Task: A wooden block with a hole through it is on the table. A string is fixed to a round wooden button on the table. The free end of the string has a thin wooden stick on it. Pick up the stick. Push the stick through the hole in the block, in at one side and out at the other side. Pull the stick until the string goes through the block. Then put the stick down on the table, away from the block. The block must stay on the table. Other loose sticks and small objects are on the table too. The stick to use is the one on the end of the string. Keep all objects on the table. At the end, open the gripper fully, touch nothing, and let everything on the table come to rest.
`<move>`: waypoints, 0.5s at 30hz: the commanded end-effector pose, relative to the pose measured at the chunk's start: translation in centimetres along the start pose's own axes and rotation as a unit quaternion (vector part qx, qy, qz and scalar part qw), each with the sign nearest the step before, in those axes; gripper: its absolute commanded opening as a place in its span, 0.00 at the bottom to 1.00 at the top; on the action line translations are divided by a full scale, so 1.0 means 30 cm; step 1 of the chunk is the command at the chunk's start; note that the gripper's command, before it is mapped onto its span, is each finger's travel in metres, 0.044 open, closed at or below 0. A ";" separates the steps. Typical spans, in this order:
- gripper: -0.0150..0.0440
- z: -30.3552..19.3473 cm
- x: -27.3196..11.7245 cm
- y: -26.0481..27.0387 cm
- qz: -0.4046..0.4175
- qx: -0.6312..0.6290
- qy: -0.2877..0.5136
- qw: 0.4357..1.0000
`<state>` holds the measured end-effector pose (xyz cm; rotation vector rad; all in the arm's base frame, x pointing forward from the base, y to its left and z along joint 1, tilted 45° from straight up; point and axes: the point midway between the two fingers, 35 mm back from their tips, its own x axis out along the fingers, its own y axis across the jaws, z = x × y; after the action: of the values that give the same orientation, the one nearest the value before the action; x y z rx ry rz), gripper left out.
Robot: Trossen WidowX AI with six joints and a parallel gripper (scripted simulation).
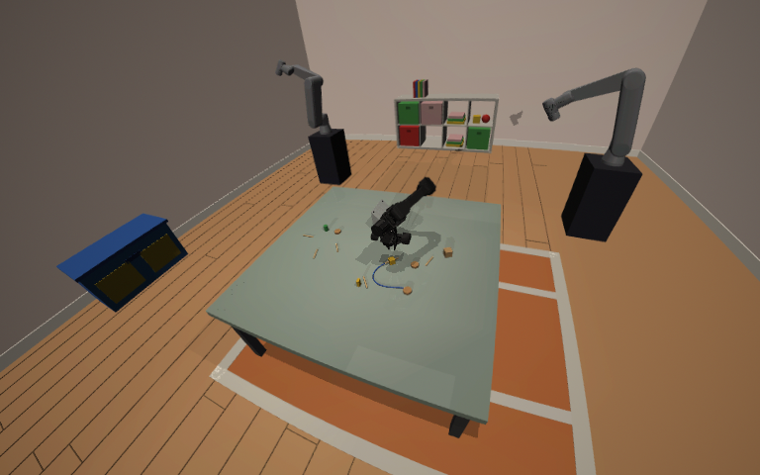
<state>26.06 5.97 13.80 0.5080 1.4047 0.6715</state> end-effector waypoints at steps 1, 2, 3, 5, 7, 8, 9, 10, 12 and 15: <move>0.46 -0.044 -0.002 0.052 0.007 0.398 0.003 0.918; 0.46 -0.045 -0.002 0.054 0.007 0.421 0.004 0.907; 0.46 -0.046 -0.002 0.055 0.007 0.443 0.004 0.896; 0.46 -0.047 -0.003 0.056 0.007 0.462 0.004 0.887; 0.46 -0.047 -0.003 0.056 0.007 0.462 0.004 0.887; 0.46 -0.047 -0.003 0.056 0.007 0.462 0.004 0.887; 0.46 -0.047 -0.003 0.056 0.007 0.462 0.004 0.887; 0.46 -0.047 -0.003 0.056 0.007 0.462 0.004 0.887; 0.46 -0.047 -0.003 0.056 0.007 0.462 0.004 0.887; 0.46 -0.047 -0.003 0.056 0.007 0.462 0.004 0.887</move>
<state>25.05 6.62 14.50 1.0924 1.6404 0.1171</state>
